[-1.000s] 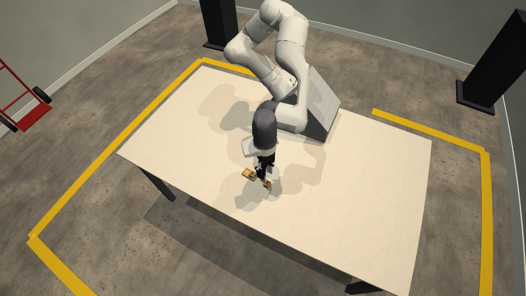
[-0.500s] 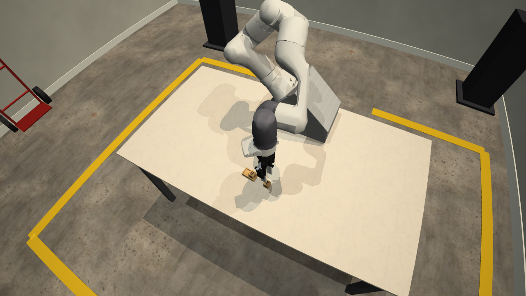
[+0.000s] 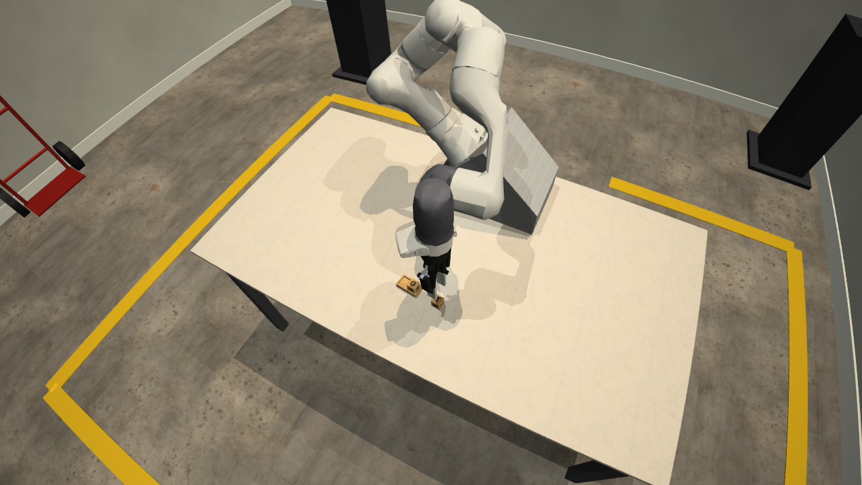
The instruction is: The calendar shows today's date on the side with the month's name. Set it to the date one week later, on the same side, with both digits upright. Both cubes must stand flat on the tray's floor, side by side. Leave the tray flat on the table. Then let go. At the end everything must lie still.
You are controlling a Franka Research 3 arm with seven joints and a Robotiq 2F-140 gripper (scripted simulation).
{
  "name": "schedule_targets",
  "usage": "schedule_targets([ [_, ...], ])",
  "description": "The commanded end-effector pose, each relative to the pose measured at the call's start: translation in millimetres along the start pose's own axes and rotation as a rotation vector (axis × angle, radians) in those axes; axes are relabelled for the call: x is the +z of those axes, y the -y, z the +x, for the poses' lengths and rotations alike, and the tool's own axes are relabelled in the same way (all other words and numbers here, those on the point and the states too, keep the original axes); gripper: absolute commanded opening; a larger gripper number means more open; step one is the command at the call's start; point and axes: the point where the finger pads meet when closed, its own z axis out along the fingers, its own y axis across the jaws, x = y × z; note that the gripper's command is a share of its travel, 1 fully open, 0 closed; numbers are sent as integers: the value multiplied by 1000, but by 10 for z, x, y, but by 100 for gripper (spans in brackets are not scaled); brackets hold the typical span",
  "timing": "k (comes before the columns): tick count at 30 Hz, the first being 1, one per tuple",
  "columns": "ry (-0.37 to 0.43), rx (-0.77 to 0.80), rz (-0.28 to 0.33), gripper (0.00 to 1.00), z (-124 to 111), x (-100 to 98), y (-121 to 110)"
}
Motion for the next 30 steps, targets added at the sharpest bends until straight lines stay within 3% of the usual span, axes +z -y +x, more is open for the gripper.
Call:
schedule_targets([
  [1,1,8,-2,28,-2,10,3],
  [30,1,8,-2,28,-5,327,4],
])
